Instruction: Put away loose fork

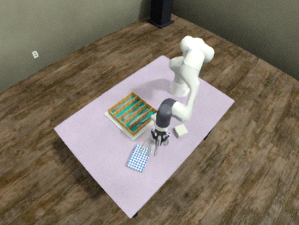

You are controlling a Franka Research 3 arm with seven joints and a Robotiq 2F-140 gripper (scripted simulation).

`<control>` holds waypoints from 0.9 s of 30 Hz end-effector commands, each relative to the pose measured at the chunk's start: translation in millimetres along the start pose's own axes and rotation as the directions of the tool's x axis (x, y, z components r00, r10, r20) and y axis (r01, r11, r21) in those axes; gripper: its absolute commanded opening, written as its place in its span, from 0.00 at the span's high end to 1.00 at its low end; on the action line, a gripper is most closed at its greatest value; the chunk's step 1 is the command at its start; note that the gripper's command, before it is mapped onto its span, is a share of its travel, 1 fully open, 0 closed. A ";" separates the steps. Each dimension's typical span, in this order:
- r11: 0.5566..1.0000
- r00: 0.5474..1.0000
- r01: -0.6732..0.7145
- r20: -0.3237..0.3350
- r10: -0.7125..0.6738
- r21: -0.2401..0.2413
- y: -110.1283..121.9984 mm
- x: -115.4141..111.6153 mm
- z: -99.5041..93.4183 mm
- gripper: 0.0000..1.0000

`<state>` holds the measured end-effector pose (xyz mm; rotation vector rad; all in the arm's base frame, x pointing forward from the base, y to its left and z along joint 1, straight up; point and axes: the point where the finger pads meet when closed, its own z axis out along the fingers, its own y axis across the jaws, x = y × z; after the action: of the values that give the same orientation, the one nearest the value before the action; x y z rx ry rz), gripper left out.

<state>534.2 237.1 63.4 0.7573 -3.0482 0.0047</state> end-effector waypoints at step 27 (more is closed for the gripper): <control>1.000 1.000 0.006 0.002 -0.006 0.000 -0.1 -0.3 28.1 0.74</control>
<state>533.2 236.8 37.1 0.7530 -3.0462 0.0057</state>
